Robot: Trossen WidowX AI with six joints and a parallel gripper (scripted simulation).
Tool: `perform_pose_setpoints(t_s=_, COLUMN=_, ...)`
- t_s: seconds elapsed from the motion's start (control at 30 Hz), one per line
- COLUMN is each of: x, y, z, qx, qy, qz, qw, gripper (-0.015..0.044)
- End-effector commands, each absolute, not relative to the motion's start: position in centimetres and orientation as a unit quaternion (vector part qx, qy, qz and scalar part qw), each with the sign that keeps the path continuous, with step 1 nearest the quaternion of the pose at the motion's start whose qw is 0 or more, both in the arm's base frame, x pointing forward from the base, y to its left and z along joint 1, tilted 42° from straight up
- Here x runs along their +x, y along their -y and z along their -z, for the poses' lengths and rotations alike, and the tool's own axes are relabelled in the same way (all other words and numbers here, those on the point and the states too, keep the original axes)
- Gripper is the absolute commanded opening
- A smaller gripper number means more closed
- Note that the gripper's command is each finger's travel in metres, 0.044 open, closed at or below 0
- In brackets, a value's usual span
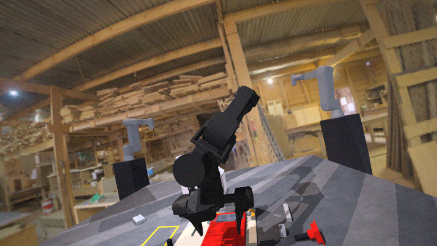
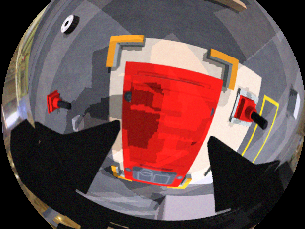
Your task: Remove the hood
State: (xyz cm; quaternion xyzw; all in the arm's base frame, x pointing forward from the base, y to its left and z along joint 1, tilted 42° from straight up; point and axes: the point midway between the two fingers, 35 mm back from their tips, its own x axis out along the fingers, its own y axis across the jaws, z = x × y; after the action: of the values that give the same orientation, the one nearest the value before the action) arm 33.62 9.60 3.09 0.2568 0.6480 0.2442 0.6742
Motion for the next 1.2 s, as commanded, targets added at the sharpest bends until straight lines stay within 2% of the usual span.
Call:
perform_pose_setpoints(t_s=0.0, x=33.62, y=-9.78, z=-2.78, qx=0.26, qy=-0.649, qz=-0.243, qw=0.672, gripper=0.044)
perform_pose_setpoints(t_s=0.87, x=33.65, y=-10.63, z=-1.84, qx=0.26, qy=-0.649, qz=-0.243, qw=0.672, gripper=0.044)
perform_pose_setpoints(t_s=1.0, x=33.67, y=-10.49, z=-2.12, qx=0.257, qy=-0.648, qz=-0.245, qw=0.674, gripper=0.0335)
perform_pose_setpoints(t_s=1.17, x=33.67, y=-10.49, z=-2.12, qx=0.257, qy=-0.648, qz=-0.245, qw=0.674, gripper=0.0302)
